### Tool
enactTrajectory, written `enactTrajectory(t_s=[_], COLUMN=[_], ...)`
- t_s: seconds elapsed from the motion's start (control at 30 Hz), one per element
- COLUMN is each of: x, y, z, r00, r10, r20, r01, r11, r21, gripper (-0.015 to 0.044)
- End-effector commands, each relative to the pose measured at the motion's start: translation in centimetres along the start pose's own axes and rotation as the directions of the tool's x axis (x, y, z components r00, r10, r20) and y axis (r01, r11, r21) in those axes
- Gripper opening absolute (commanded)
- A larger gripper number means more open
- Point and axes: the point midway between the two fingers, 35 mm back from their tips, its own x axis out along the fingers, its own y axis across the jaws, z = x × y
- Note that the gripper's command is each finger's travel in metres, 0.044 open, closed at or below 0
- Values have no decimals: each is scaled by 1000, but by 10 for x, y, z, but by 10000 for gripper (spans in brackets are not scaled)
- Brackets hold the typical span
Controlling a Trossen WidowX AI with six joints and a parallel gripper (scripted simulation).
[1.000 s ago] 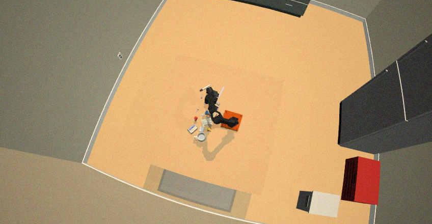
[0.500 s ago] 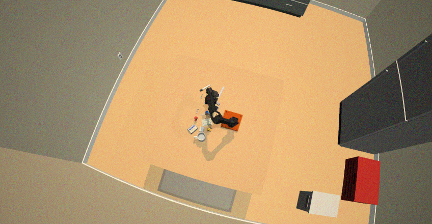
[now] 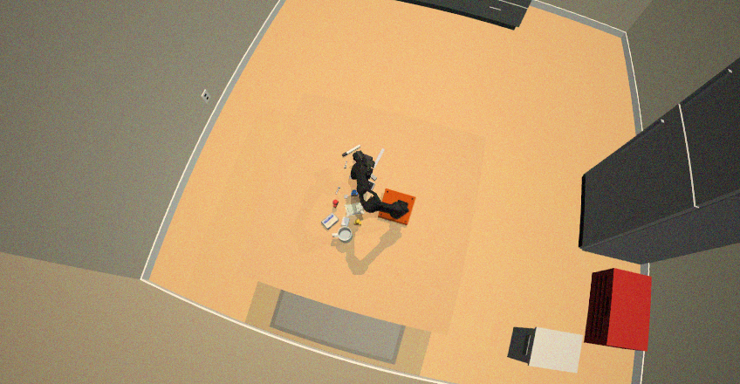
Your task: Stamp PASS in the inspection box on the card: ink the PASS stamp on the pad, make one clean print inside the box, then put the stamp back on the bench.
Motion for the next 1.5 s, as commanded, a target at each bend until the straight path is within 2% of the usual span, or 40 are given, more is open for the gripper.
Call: enactTrajectory(t_s=[0.0,1.47], x=[4,34], y=[1,3], z=[-1,-2], r00=[1000,1000], r10=[5,5], r20=[-1,0], r01=[-5,-5], r11=[1000,1000], r21=[7,-1], gripper=[0,0])
